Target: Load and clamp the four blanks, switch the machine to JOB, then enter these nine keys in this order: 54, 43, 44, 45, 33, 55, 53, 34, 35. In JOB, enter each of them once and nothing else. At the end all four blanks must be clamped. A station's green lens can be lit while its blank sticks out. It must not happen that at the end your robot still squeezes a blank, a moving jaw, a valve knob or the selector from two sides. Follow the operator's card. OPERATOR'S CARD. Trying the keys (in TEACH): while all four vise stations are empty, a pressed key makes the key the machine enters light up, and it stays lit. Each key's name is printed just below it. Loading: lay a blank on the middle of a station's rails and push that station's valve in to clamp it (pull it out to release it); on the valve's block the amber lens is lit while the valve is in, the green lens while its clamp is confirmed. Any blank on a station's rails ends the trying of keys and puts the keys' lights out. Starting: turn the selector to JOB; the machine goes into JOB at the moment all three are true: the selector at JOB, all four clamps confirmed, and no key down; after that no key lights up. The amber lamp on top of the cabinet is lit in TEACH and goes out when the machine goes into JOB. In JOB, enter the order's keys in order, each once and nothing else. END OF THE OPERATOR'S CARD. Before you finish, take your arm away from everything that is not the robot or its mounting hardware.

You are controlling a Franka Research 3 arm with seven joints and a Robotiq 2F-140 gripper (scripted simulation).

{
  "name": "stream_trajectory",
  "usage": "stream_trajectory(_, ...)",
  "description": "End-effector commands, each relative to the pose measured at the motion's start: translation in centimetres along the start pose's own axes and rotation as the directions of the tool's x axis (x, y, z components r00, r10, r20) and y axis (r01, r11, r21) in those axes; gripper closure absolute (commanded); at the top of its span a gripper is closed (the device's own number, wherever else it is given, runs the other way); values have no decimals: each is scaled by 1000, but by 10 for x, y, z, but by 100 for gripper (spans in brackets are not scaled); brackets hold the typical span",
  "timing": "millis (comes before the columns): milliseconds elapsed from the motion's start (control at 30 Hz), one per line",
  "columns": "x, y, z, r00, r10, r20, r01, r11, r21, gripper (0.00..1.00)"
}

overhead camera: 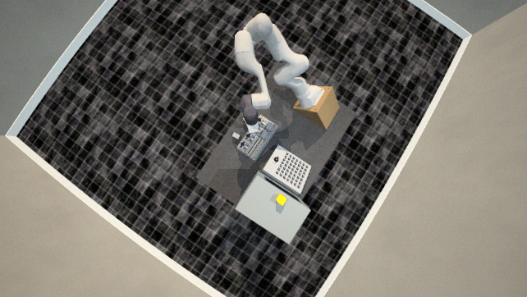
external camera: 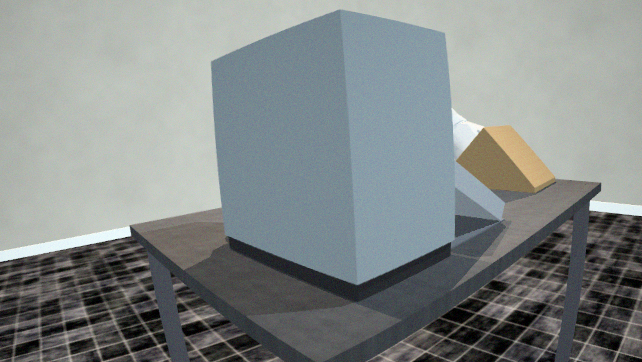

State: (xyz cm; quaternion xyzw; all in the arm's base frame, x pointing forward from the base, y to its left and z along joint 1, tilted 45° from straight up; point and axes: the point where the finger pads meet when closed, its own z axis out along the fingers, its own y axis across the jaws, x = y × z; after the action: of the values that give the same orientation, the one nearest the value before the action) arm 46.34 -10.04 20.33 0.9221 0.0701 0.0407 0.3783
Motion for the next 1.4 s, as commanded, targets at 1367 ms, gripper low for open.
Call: stream_trajectory(1367,1,-1,-47,1000,4,-3,-4,1000,1,100)
